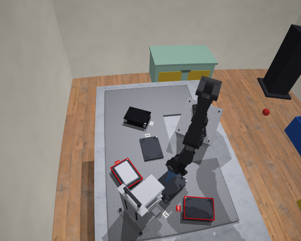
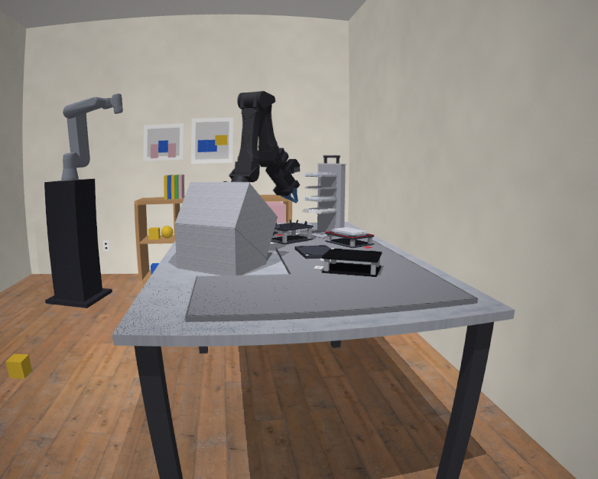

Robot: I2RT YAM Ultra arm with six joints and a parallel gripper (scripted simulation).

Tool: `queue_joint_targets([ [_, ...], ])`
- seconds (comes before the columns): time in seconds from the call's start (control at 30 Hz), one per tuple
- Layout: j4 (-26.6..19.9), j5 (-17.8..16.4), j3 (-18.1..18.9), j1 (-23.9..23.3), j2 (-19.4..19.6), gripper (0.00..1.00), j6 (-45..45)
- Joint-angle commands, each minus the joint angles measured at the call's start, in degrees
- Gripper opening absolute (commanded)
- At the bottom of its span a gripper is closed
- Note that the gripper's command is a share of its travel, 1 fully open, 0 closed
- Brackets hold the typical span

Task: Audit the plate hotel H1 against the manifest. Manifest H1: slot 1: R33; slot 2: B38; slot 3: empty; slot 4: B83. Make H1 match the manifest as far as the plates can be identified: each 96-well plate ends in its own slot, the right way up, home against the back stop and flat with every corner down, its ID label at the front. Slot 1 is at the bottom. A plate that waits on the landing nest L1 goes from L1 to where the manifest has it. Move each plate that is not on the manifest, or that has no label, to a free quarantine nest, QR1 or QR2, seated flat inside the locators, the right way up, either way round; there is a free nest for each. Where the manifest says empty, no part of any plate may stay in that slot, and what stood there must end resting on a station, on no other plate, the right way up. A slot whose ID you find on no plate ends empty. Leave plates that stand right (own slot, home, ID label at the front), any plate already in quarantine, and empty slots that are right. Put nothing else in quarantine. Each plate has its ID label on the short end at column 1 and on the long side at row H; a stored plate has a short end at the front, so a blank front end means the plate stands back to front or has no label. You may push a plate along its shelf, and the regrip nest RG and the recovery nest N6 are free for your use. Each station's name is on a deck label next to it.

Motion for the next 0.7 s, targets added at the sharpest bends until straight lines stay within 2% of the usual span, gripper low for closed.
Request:
queue_joint_targets([
  [0.0,1.0,1.5,-1.6,1.1,-2.6,0.00,0.5],
  [0.2,0.9,2.8,-3.6,2.3,-4.4,0.00,0.8],
  [0.3,0.9,3.0,-3.4,2.6,-4.7,0.00,0.8],
  [0.67,-0.5,5.5,-7.4,5.2,-8.2,0.00,1.6],
])
